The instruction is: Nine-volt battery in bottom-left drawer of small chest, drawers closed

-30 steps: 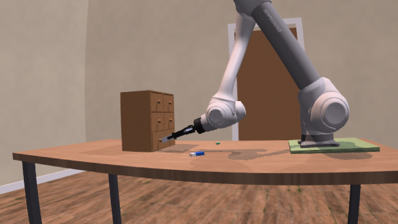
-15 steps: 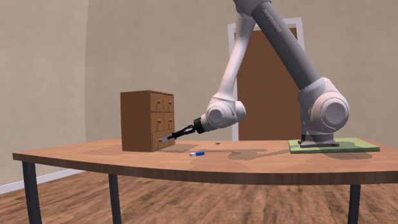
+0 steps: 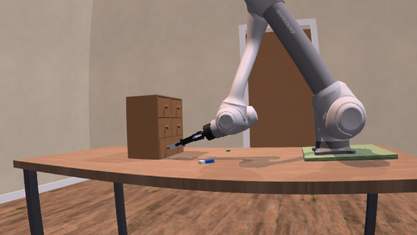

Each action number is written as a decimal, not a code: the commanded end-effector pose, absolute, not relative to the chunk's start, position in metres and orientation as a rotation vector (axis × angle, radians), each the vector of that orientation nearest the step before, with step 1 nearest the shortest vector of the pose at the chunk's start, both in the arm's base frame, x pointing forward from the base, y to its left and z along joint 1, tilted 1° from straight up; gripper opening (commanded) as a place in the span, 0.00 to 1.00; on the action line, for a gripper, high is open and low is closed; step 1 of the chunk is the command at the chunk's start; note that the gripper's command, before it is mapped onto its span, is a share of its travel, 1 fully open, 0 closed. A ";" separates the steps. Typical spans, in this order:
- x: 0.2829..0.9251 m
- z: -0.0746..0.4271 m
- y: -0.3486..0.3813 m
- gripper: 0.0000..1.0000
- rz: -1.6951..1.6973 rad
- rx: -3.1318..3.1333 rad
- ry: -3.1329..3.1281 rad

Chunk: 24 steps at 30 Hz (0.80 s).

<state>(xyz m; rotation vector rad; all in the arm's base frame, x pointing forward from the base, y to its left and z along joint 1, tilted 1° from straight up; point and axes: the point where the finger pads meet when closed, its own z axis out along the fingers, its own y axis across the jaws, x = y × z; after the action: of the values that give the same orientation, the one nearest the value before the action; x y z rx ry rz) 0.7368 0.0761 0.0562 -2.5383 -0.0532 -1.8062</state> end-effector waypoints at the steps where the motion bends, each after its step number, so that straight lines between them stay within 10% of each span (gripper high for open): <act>1: 0.737 0.056 0.076 0.00 -1.806 -2.538 -0.053; 24: 0.687 0.056 0.074 0.00 -1.806 -2.538 -0.053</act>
<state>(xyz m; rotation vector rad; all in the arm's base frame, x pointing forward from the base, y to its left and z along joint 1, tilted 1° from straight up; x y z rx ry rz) 0.6906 0.0742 0.0555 -2.5385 -0.0533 -1.8059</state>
